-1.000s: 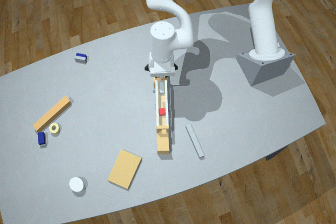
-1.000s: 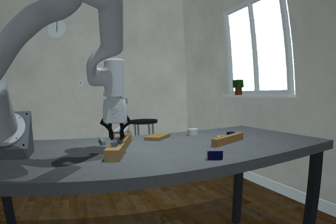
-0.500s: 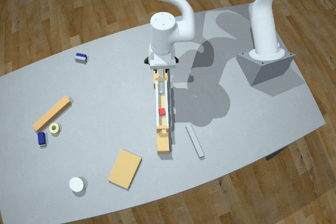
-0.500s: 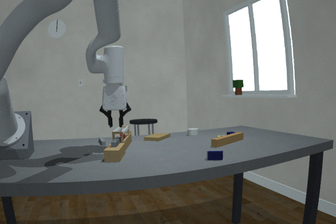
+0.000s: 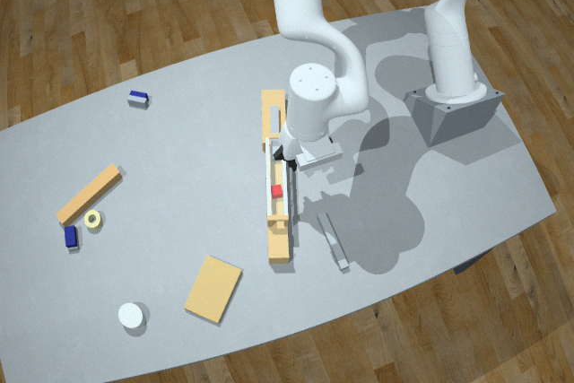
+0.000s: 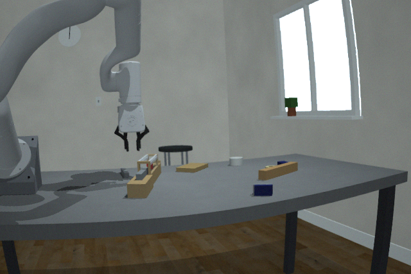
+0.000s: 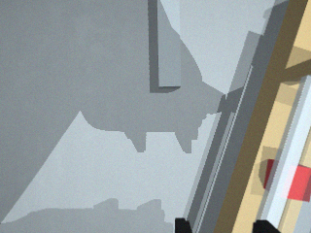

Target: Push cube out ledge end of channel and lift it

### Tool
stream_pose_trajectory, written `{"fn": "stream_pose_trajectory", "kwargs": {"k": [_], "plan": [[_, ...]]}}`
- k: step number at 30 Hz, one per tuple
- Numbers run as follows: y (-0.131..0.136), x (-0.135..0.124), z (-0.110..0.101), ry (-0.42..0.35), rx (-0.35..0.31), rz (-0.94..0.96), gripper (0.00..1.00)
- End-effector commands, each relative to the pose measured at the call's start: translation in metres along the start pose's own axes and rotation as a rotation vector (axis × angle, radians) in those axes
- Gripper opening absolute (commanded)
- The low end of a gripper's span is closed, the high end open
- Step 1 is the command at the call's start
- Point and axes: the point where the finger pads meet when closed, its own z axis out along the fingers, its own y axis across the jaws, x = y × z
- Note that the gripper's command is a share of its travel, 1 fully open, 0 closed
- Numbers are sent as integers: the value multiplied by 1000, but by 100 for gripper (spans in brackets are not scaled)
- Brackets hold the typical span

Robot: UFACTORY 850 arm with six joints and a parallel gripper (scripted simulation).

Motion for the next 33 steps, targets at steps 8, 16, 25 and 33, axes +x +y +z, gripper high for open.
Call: {"fn": "stream_pose_trajectory", "kwargs": {"k": [8, 16, 25, 33], "plan": [[-22, 145, 1, -2, 8, -37, 39], [-25, 172, 2, -2, 8, -37, 39], [-25, 172, 2, -2, 8, -37, 39], [-25, 172, 2, -2, 8, -37, 39]]}}
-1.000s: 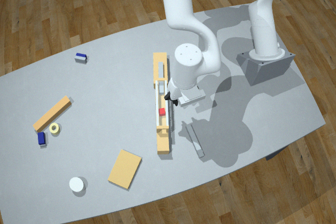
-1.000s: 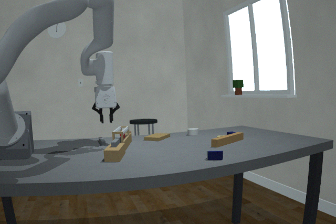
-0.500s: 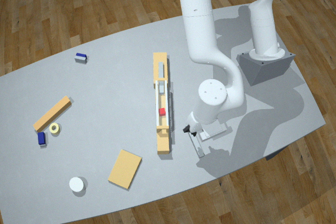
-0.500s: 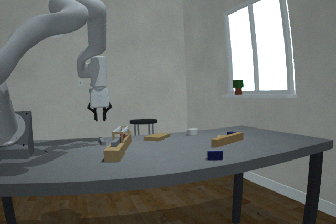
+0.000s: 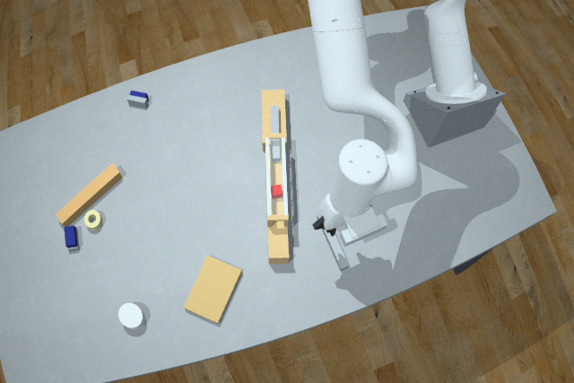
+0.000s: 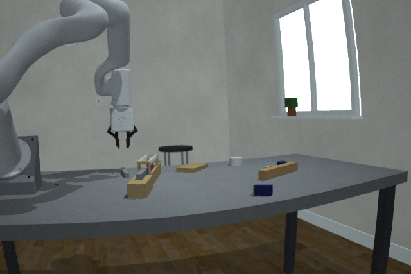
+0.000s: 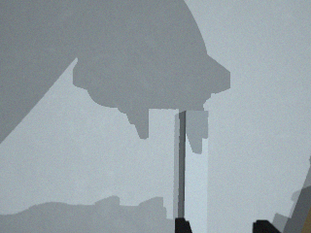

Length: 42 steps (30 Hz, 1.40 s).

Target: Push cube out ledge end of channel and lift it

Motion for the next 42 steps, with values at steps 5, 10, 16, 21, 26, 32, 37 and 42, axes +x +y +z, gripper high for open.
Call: {"fn": "stream_pose_trajectory", "kwargs": {"k": [5, 10, 16, 21, 26, 32, 37, 42], "plan": [[1, 1, 6, 1, -2, 1, 39], [1, 1, 34, 1, -2, 1, 39], [1, 1, 74, 1, -2, 1, 39], [1, 1, 86, 1, -2, 1, 39], [1, 1, 89, 1, -2, 1, 39], [1, 1, 96, 1, -2, 1, 39], [1, 1, 103, 1, -2, 1, 39], [1, 1, 113, 1, -2, 1, 39]]}}
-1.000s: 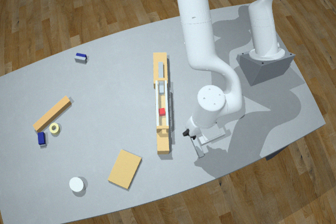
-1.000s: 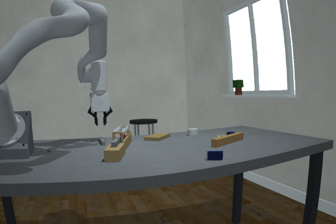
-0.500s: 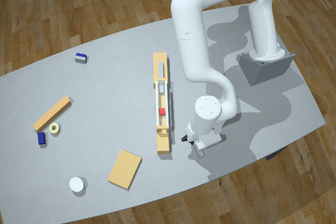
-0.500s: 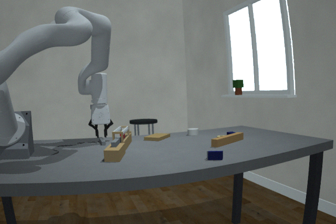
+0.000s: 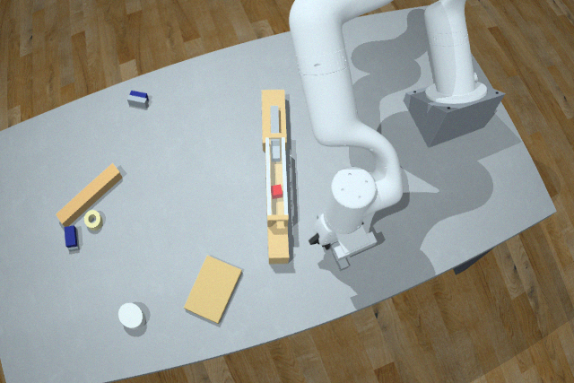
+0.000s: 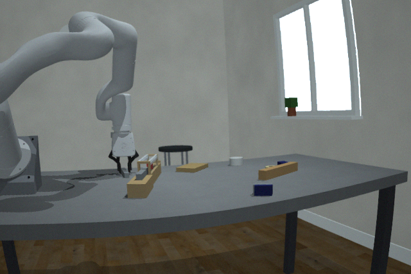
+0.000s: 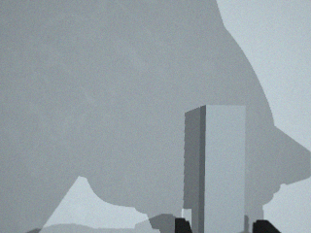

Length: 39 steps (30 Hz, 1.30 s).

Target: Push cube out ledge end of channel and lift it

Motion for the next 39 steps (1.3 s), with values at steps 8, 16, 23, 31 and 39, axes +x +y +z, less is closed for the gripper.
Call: {"fn": "stream_pose_trajectory", "kwargs": {"k": [8, 16, 23, 31, 39], "plan": [[1, 0, 8, 1, -2, 1, 39], [1, 0, 8, 1, -2, 1, 0], [1, 0, 8, 1, -2, 1, 0], [1, 0, 8, 1, -2, 1, 0], [1, 0, 8, 1, -2, 1, 0]]}}
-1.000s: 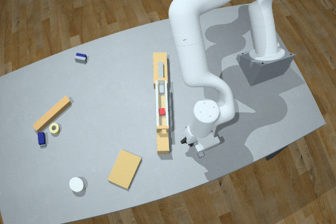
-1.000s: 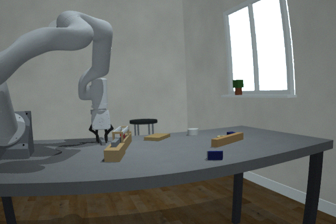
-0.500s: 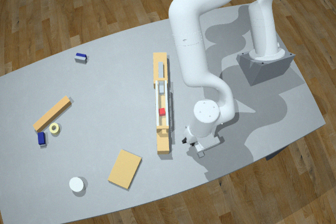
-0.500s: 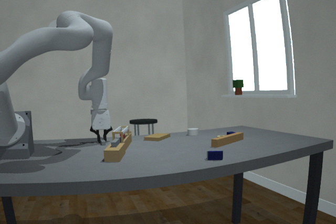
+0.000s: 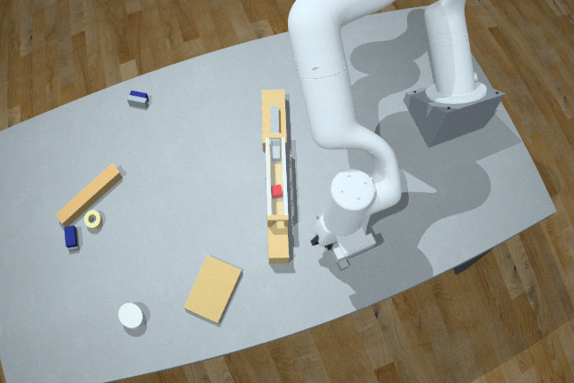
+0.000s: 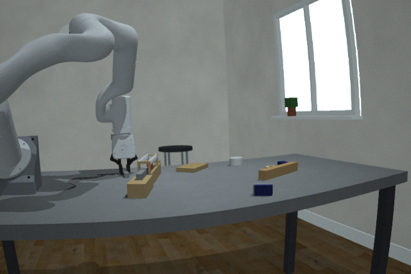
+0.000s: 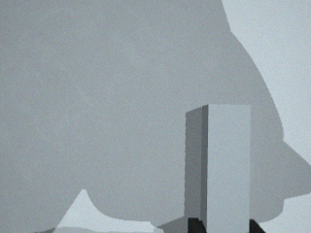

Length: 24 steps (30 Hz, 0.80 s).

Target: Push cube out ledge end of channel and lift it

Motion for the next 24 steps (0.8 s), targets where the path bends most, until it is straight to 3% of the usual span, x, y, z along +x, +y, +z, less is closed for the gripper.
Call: {"fn": "stream_pose_trajectory", "kwargs": {"k": [1, 13, 16, 20, 22, 24], "plan": [[1, 0, -1, 1, -2, 1, 0], [1, 0, -5, 1, -2, 1, 0], [1, 0, -25, 1, -2, 1, 0], [1, 0, -69, 1, -2, 1, 0], [1, 0, -69, 1, -2, 1, 0], [1, 0, -91, 1, -2, 1, 0]]}}
